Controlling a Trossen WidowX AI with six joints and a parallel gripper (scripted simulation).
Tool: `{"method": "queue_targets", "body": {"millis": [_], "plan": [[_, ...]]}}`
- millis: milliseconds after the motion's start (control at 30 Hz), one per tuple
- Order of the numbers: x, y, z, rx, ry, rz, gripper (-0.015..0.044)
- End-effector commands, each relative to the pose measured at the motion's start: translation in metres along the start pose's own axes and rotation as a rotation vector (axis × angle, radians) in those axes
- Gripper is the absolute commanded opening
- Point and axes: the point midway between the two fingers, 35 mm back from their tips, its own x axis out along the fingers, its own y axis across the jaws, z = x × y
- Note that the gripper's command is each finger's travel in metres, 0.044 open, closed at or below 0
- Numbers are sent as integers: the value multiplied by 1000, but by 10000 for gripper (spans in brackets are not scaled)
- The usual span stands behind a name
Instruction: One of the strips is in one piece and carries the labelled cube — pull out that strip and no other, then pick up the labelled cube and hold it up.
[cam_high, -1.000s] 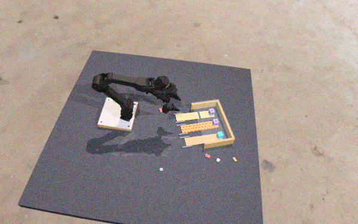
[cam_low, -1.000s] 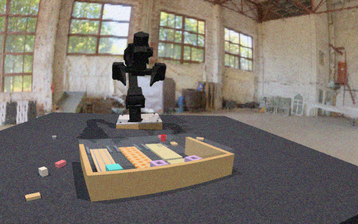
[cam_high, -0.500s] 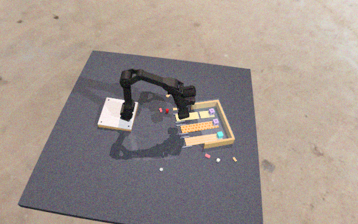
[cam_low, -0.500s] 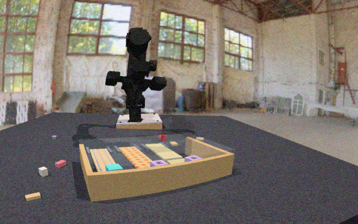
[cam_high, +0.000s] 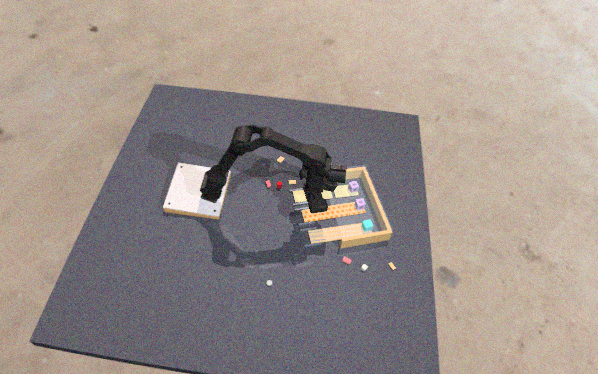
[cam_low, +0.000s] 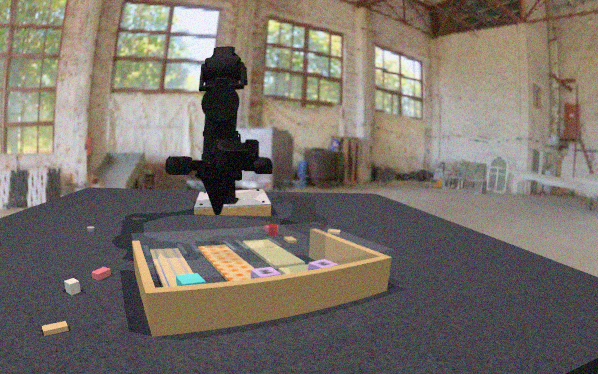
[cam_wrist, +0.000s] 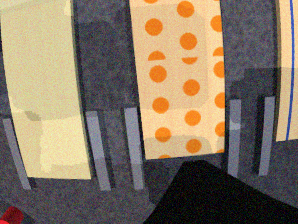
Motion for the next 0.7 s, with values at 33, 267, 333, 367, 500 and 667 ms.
{"method": "queue_targets", "body": {"millis": [33, 267, 333, 367, 500, 667], "plan": [[6, -1, 2, -5, -4, 2, 0], [17, -1, 3, -5, -4, 2, 0], [21, -1, 3, -5, -4, 2, 0], [22, -1, 3, -5, -4, 2, 0], [29, -2, 3, -5, -4, 2, 0], [37, -2, 3, -5, -4, 2, 0]]}}
